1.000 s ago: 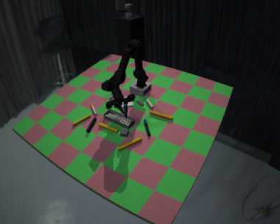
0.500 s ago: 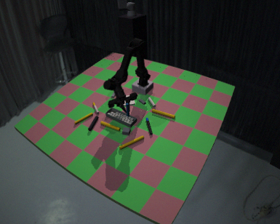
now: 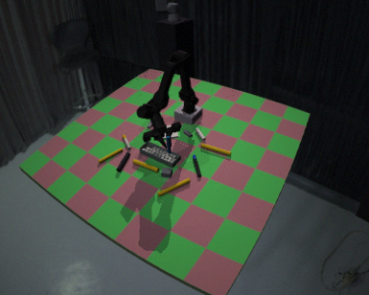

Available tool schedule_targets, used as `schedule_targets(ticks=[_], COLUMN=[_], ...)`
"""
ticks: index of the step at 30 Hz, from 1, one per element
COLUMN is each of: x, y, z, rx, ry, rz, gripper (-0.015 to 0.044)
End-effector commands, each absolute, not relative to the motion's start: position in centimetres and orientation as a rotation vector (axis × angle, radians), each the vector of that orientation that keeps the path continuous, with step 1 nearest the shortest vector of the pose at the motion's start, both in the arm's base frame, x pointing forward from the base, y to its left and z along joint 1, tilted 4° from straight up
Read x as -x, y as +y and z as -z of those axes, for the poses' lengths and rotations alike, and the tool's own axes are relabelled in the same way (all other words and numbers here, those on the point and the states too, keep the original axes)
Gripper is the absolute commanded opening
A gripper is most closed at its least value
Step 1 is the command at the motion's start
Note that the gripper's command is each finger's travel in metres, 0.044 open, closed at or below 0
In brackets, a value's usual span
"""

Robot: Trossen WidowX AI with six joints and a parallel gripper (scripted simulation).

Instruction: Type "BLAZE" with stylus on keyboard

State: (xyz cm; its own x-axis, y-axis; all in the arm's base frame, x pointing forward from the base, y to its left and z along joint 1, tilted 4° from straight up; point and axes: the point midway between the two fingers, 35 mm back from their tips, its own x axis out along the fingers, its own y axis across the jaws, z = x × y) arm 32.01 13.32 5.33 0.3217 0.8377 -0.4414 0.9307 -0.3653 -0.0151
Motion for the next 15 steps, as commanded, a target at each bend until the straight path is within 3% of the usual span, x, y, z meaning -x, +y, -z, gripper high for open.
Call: schedule_targets(ticks=[1,15], x=[-31.95,-31.95], y=[13.30,13.31], z=[-5.02,-4.82], rx=[-2.351,-2.351], ry=[1.605,1.605], rz=[0.574,0.574], gripper=[0.0081,0.0081])
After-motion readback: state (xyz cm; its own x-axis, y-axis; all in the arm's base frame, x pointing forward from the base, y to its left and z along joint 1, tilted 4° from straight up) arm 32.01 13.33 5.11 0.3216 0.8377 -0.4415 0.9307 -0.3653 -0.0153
